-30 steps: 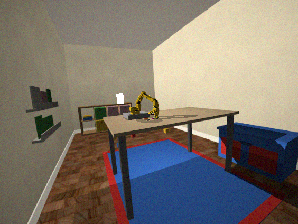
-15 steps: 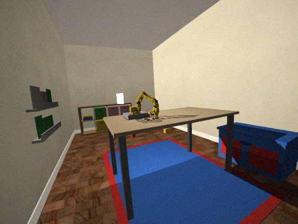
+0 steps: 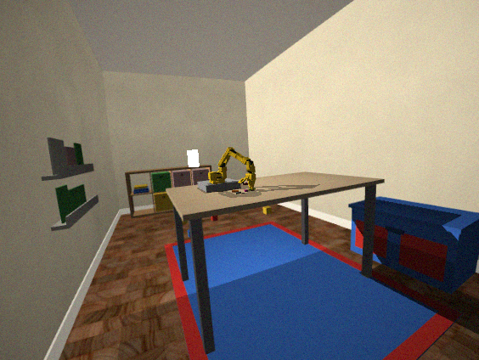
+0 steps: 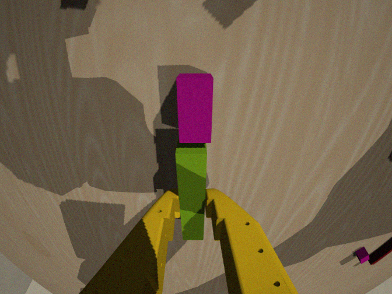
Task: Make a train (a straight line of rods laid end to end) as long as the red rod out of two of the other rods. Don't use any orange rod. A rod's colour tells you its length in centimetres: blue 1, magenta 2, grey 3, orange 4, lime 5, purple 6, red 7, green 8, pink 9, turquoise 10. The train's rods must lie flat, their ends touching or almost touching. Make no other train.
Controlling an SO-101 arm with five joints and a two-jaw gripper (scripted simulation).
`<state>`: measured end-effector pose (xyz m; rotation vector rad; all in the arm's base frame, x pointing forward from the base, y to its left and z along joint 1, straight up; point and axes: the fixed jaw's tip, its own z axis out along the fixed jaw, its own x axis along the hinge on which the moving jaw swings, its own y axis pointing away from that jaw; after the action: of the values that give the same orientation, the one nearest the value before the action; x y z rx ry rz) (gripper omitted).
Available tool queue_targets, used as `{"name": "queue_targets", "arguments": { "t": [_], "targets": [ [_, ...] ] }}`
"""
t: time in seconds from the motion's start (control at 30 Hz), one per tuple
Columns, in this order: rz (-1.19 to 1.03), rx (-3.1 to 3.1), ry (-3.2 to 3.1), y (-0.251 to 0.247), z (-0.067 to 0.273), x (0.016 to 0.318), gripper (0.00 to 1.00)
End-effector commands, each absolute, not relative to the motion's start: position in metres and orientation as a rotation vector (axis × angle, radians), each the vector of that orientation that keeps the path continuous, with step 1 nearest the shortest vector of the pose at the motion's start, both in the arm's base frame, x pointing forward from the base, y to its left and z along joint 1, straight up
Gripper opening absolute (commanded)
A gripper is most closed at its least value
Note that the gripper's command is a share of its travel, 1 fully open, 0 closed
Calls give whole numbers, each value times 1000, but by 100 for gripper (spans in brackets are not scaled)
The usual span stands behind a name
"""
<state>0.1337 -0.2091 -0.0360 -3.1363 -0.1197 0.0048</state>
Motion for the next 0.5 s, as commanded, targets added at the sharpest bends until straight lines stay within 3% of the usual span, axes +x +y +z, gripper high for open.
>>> {"name": "queue_targets", "arguments": {
  "t": [0.0, 0.47],
  "targets": [
    [13, -3126, -114, -208, -38, 130, 0],
    [15, -3124, -114, -207, -38, 129, 0]
  ]
}}
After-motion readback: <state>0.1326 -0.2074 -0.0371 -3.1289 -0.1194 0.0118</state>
